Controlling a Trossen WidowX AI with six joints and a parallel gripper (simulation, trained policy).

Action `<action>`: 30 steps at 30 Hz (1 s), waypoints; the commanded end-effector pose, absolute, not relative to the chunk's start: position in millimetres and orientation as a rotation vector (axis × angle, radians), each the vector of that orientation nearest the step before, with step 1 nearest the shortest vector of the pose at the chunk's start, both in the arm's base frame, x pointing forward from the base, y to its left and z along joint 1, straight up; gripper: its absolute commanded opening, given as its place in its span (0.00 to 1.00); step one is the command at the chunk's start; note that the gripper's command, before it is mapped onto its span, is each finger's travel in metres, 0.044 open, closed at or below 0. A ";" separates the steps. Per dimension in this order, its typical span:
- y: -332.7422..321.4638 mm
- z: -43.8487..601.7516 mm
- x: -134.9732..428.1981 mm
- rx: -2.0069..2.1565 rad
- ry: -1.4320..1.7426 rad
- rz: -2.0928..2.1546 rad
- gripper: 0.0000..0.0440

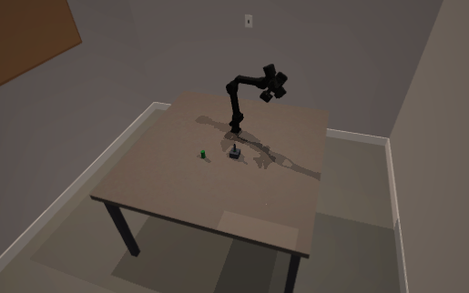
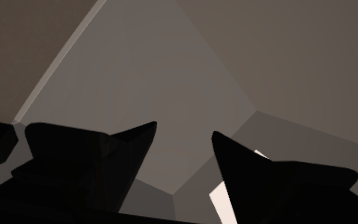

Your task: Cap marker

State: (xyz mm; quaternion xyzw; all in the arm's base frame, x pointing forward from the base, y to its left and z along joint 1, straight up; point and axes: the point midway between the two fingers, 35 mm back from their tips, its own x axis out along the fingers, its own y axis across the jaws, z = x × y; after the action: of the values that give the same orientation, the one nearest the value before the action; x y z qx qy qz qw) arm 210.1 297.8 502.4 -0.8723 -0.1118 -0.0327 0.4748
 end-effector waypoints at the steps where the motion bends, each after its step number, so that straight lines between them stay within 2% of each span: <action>1: 290.7 509.2 214.8 -2.126 -0.281 -0.077 0.70; 13: 274.7 511.7 231.6 -2.164 -0.285 -0.043 0.74; 30: 250.6 502.5 256.0 -2.224 -0.252 0.035 0.74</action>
State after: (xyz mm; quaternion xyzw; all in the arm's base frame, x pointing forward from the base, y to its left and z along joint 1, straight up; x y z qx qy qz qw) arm 253.1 256.7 500.3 -0.8953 -0.1027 0.0106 0.4334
